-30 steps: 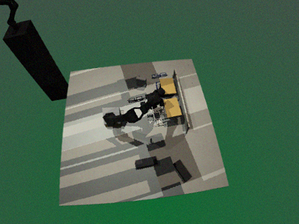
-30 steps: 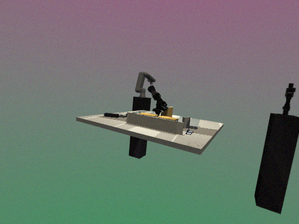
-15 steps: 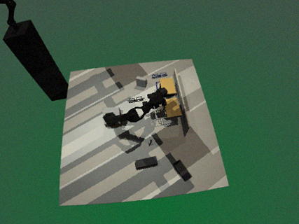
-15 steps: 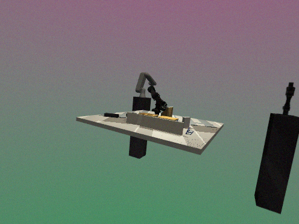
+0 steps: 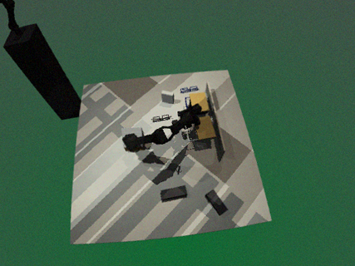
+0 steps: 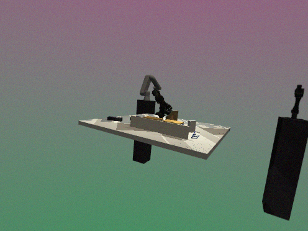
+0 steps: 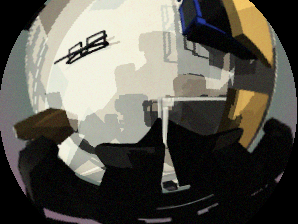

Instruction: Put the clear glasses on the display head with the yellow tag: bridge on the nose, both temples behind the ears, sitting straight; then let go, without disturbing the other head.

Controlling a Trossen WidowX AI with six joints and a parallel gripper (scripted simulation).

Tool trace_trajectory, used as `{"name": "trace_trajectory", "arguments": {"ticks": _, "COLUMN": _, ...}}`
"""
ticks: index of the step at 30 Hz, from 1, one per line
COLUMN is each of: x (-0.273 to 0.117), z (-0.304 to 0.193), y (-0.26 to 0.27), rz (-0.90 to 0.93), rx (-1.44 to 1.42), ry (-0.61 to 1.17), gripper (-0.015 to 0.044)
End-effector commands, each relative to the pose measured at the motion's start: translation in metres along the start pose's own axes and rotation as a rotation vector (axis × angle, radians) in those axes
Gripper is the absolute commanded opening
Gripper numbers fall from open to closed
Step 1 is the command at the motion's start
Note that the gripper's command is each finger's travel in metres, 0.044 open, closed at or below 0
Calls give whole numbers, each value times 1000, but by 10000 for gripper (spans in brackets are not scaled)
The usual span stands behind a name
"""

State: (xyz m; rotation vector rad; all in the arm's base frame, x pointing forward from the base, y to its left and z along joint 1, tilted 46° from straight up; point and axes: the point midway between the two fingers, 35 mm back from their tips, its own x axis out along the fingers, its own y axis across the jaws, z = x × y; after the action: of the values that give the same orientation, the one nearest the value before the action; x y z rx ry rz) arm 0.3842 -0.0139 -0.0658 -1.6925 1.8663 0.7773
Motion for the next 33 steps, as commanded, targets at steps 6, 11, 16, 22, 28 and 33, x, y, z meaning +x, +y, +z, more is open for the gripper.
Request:
{"name": "trace_trajectory", "arguments": {"ticks": 6, "x": -2, "z": -1, "y": -15, "rz": -7, "rx": -1, "ry": 0, "gripper": 0}}
{"name": "trace_trajectory", "arguments": {"ticks": 11, "x": -2, "z": -1, "y": -21, "rz": -7, "rx": -1, "ry": 0, "gripper": 0}}
{"name": "trace_trajectory", "arguments": {"ticks": 16, "x": -2, "z": -1, "y": -26, "rz": -7, "rx": 0, "ry": 0, "gripper": 0}}
{"name": "trace_trajectory", "arguments": {"ticks": 22, "x": -2, "z": -1, "y": -29, "rz": -7, "rx": 0, "ry": 0, "gripper": 0}}
{"name": "trace_trajectory", "arguments": {"ticks": 28, "x": -2, "z": -1, "y": -30, "rz": -7, "rx": 0, "ry": 0, "gripper": 0}}
{"name": "trace_trajectory", "arguments": {"ticks": 33, "x": -2, "z": -1, "y": -30, "rz": -7, "rx": 0, "ry": 0, "gripper": 0}}
